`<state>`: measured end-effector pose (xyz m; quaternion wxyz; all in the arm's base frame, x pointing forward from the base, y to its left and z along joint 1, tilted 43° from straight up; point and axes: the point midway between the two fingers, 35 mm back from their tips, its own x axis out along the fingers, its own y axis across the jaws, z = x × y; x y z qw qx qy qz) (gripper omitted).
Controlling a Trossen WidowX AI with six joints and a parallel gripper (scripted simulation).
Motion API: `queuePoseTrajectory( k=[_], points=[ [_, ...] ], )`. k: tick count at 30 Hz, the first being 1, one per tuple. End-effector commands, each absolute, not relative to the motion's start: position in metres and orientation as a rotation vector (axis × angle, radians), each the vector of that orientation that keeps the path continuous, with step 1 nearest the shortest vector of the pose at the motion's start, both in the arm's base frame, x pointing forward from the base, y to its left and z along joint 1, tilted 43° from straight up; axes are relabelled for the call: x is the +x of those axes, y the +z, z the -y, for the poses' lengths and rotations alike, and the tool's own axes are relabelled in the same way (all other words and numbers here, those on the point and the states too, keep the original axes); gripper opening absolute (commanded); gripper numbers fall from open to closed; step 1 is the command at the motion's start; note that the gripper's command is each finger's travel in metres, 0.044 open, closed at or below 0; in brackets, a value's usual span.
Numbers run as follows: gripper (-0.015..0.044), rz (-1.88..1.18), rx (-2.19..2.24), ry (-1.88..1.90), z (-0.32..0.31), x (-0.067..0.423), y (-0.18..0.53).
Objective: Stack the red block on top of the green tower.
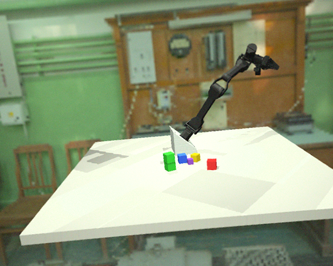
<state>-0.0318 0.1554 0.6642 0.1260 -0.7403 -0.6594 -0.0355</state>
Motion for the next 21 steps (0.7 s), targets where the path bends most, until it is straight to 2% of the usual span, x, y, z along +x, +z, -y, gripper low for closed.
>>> queuePoseTrajectory(
  k=[1, 2, 21],
  points=[
    [0.0426, 1.919, -2.161, -0.113, -0.156, -0.032, 0.664],
    [0.044, 1.915, -2.177, -0.143, -0.156, -0.033, 0.665],
    [0.044, 1.734, -2.72, -1.248, -0.225, -0.077, 0.662]
  ],
)
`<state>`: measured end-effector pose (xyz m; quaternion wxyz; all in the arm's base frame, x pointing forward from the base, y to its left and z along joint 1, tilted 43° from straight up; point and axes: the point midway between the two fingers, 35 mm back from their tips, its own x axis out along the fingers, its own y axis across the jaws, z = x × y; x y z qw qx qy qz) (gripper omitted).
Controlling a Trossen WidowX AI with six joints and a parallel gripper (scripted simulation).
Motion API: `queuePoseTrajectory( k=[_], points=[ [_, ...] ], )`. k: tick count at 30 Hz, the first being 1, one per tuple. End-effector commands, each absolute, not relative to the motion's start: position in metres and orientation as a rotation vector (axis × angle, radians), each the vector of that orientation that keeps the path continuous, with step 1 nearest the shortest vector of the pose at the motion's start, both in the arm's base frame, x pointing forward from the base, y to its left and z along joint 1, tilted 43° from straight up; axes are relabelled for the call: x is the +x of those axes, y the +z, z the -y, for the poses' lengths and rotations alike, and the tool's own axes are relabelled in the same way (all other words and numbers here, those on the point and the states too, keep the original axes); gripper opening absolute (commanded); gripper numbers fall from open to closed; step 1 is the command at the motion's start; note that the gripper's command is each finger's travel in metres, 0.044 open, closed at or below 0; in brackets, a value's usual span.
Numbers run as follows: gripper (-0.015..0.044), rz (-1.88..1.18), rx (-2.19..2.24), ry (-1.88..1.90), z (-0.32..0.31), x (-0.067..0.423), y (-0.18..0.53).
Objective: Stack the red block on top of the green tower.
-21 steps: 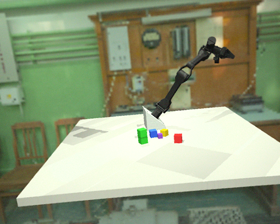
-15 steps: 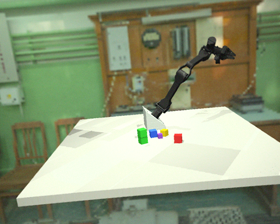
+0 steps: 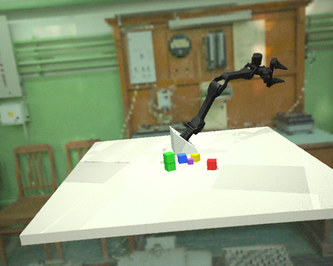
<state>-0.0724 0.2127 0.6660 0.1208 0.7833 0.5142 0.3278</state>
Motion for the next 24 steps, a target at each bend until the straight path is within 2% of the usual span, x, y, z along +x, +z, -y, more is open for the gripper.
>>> queuePoseTrajectory(
  k=[1, 13, 24],
  points=[
    [0.044, -1.38, 2.196, 1.04, -0.23, -0.077, 0.66],
    [0.044, -1.008, 1.848, 1.169, -0.3, -0.065, 0.625],
    [0.044, -0.768, 1.478, 1.111, -0.365, -0.017, 0.569]
  ],
)
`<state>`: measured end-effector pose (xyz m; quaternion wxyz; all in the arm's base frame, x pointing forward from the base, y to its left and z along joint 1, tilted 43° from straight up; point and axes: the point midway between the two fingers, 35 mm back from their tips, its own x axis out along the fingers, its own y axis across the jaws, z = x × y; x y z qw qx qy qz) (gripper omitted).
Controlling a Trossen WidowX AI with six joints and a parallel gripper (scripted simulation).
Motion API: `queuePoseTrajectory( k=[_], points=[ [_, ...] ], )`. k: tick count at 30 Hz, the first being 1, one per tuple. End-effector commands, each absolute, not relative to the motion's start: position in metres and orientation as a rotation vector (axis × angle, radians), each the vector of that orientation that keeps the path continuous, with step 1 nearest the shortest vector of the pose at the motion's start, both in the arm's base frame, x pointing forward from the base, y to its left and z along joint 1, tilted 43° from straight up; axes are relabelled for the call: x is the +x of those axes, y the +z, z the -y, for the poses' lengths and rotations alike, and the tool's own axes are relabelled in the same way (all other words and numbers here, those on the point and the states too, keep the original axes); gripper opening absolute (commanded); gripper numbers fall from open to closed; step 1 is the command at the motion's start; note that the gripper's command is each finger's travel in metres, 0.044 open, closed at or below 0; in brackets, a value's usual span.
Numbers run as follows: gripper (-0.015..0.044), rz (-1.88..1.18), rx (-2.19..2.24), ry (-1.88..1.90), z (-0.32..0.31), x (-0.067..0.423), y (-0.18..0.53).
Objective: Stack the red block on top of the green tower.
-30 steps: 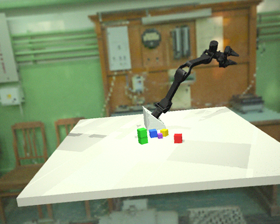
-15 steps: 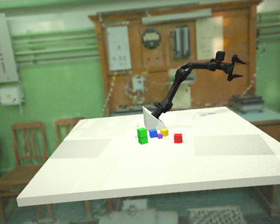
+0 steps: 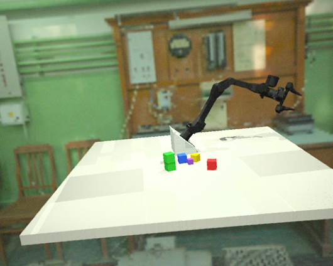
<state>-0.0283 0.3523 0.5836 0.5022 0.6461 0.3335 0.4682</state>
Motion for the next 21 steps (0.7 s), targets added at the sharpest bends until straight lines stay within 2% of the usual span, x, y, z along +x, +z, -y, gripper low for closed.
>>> queuePoseTrajectory(
  k=[1, 14, 21],
  points=[
    [0.044, -0.75, 1.444, 1.098, -0.37, -0.01, 0.563],
    [0.044, -0.603, 0.997, 0.93, -0.414, 0.084, 0.485],
    [0.044, -0.63, 0.744, 0.842, -0.424, 0.139, 0.429]
  ],
)
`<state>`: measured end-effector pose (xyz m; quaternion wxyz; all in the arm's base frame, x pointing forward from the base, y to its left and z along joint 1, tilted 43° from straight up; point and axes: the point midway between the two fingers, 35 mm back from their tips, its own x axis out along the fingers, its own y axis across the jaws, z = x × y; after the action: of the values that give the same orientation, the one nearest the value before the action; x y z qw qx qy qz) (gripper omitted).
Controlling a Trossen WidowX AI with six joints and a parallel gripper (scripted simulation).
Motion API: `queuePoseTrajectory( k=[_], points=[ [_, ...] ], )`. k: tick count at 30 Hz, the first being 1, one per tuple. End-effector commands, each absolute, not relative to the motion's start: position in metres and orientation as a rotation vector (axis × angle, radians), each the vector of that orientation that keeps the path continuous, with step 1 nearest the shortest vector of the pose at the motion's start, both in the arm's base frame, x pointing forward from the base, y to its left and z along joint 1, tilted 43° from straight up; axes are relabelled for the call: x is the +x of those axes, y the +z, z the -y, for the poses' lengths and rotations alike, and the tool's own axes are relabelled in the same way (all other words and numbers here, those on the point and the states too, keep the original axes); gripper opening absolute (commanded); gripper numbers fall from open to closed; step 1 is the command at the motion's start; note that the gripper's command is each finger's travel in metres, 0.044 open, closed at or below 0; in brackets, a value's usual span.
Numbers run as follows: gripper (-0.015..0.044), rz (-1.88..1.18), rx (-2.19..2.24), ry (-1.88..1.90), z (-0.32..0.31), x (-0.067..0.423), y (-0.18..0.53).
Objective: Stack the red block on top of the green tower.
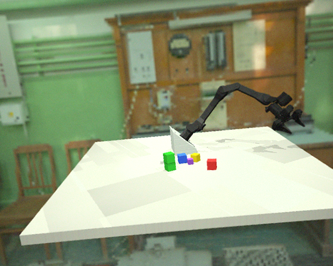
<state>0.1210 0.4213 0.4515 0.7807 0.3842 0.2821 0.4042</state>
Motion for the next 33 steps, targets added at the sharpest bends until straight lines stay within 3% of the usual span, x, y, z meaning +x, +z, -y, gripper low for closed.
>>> queuePoseTrajectory(
  k=[1, 18, 33],
  points=[
    [0.044, -0.639, 0.708, 0.829, -0.424, 0.147, 0.42],
    [0.044, -0.919, 0.246, 0.628, -0.366, 0.275, 0.277],
    [0.044, -1.182, 0.191, 0.534, -0.289, 0.324, 0.204]
  ],
)
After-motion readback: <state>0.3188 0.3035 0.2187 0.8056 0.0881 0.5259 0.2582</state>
